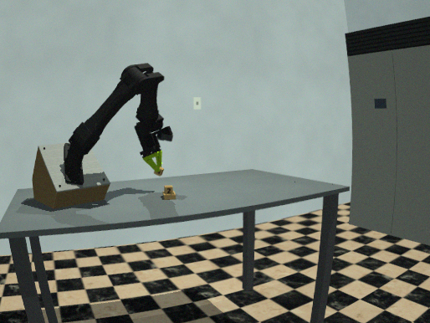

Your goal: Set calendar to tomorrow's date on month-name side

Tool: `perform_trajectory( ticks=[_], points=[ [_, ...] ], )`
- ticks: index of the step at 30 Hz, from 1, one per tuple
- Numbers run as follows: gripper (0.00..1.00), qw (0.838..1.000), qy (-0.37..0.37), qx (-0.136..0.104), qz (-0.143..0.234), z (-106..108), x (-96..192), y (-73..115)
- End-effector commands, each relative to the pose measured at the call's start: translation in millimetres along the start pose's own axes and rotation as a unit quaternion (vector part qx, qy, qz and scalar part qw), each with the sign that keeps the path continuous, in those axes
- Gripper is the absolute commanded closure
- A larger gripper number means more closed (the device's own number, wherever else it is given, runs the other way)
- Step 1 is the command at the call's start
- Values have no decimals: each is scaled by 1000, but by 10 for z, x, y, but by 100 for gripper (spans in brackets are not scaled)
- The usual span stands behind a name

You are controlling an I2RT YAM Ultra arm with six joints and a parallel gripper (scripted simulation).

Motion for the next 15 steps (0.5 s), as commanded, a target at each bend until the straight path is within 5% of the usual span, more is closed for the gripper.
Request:
perform_trajectory(
  ticks=[1, 7, 13, 15],
  points=[
    [74, 999, 2, -15, 32, 28, -42, 167],
    [74, 999, 1, -15, 47, 18, -47, 172],
    [74, 992, 7, -7, 125, -8, -16, 56],
    [74, 992, 7, -7, 125, -8, -16, 56]
  ],
)
Point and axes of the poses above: the point where the finger pads meet when closed, its own y axis back along the fingers, its own z axis across the jaws, x = y × z, the point moved 1 cm from there along y, back along the fingers, and after that the axes turned 4 degrees about y, right-handed, at the moved point
